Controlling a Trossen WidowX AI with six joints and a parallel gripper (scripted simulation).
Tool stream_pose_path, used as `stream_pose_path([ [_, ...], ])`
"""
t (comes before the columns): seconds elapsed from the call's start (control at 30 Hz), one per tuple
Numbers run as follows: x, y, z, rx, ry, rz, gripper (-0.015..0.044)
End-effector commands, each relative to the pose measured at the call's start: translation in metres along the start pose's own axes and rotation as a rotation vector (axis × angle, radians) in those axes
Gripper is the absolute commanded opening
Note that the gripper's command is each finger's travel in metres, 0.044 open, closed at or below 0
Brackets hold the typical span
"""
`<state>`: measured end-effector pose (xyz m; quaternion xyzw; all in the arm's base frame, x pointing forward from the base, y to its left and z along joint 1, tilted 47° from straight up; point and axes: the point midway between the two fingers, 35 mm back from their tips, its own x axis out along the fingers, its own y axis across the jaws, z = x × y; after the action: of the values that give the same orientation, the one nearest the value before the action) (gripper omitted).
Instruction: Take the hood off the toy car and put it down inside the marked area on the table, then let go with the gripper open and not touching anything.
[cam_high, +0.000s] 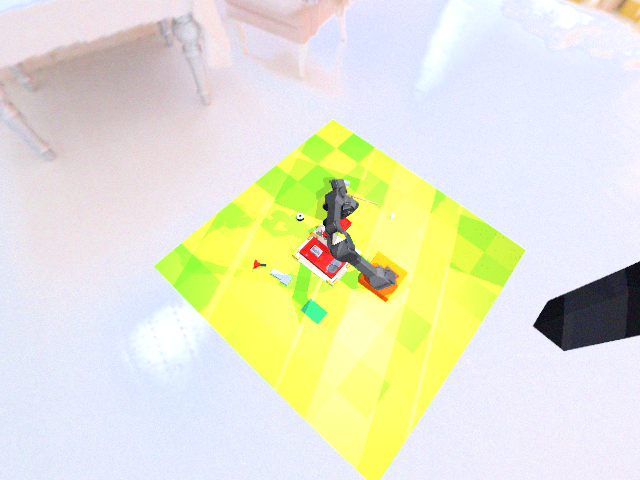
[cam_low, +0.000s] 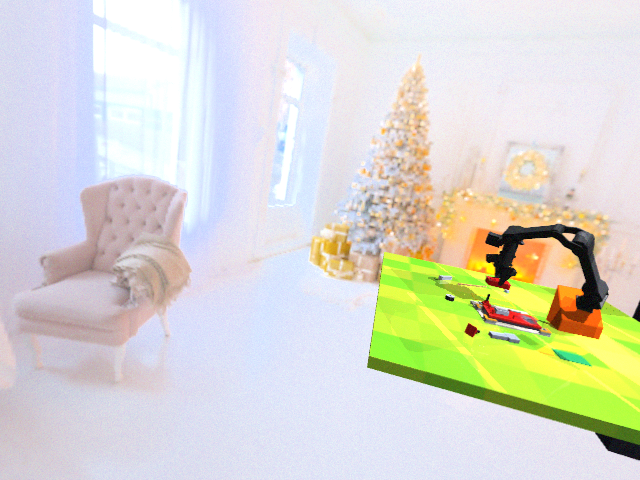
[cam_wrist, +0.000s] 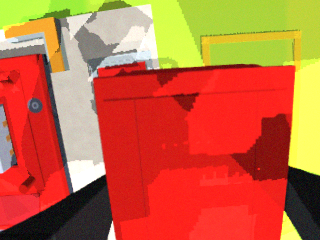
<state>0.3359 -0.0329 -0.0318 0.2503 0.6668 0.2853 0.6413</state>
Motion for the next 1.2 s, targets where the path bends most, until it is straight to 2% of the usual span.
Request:
stream_pose_path([
  [0.0,0.0,-0.027,-0.007,-0.012,0.007,0.002,0.0],
  [0.27,0.003,-0.07,-0.026,-0.036,0.02,0.019,0.0],
  [1.17,0.025,-0.071,-0.025,-0.036,0.02,0.019,0.0],
])
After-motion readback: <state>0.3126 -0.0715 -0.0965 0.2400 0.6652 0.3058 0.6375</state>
